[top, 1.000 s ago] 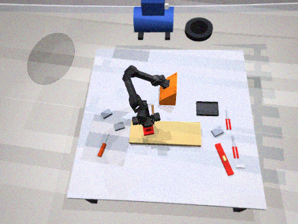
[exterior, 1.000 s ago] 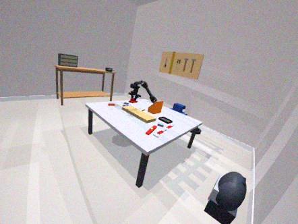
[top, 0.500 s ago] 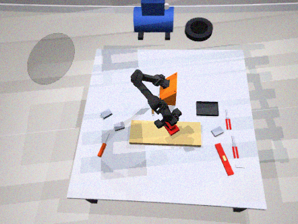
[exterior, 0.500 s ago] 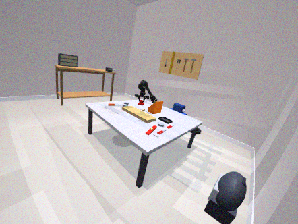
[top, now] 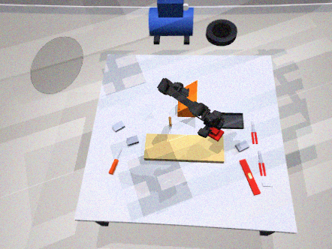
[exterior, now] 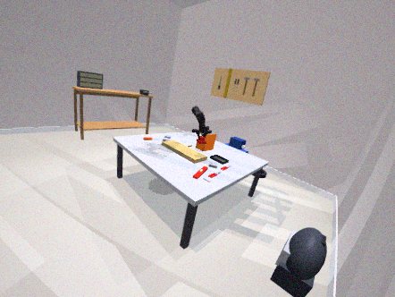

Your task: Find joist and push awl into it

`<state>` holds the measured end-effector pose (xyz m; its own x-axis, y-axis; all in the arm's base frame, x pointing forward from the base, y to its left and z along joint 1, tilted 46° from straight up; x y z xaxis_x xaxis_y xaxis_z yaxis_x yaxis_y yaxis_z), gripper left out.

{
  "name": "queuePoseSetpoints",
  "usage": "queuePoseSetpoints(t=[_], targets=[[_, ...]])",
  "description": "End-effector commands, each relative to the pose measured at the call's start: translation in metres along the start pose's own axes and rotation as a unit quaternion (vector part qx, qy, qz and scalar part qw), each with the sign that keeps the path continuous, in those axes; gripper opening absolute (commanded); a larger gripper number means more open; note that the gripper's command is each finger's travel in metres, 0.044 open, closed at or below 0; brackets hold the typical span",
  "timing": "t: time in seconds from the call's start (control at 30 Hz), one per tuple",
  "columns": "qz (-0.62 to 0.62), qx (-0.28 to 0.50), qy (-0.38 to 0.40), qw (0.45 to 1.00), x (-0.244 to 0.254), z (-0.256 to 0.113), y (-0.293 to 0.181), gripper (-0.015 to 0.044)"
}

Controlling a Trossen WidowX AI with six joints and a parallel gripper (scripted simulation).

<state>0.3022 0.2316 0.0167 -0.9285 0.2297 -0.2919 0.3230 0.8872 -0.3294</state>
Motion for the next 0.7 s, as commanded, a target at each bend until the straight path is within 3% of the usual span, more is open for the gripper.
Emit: queuePoseSetpoints(t=[0.0,0.67], targets=[[-0.046,-0.005,0.012,0.999,0.029,0.006,0.019,0.0],[-0.267,0.034,0.078,0.96,0.198,0.069,0.057,0.0]])
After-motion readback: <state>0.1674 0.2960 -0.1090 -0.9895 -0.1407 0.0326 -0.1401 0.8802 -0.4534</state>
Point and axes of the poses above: the point midway between the two fingers, 35 mm back from their tips, its own z axis out along the fingers, its own x axis across the jaws, y = z × x, the point moved 7 cm from there along -z, back along the fingers, and after that the axes turned 12 degrees about -z, right-handed, at the moved point
